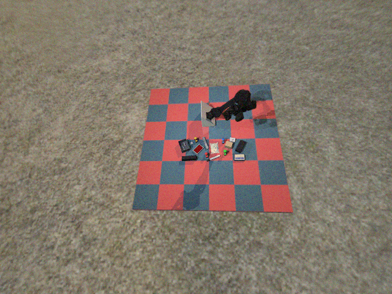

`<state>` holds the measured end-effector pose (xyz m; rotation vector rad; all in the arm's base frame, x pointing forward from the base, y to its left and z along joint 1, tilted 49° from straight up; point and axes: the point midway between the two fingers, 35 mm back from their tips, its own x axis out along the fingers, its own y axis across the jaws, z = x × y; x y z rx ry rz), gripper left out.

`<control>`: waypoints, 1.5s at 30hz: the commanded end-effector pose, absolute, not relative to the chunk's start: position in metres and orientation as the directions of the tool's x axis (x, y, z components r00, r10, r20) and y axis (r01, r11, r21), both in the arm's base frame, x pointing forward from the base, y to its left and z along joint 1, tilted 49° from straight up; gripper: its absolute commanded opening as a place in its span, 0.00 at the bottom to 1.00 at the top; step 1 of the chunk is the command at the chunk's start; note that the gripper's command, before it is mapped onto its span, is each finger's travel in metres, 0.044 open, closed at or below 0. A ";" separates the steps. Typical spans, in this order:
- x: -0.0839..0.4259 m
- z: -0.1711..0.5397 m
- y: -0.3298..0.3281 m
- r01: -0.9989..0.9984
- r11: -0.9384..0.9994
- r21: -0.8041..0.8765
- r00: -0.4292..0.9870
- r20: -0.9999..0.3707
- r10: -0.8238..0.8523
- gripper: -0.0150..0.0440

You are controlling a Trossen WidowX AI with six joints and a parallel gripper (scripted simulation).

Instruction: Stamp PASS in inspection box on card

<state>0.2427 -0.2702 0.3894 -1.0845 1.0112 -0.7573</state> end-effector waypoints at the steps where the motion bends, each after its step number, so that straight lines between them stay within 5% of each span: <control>1: 0.291 0.339 -0.251 -0.035 0.510 -0.859 0.502 -0.457 -0.734 0.64; 9: 0.348 0.244 -0.187 -0.183 0.847 -0.500 0.571 -0.755 -0.322 0.64; 15: 0.364 0.181 -0.114 -0.266 0.963 -0.034 0.465 -0.880 0.097 0.64; 20: 0.361 0.148 -0.049 -0.205 0.901 0.382 0.299 -0.852 0.429 0.64; 25: 0.354 0.133 0.015 0.040 0.684 0.728 0.110 -0.684 0.722 0.64; 45: 0.362 0.124 0.031 0.083 0.649 0.756 0.089 -0.655 0.751 0.64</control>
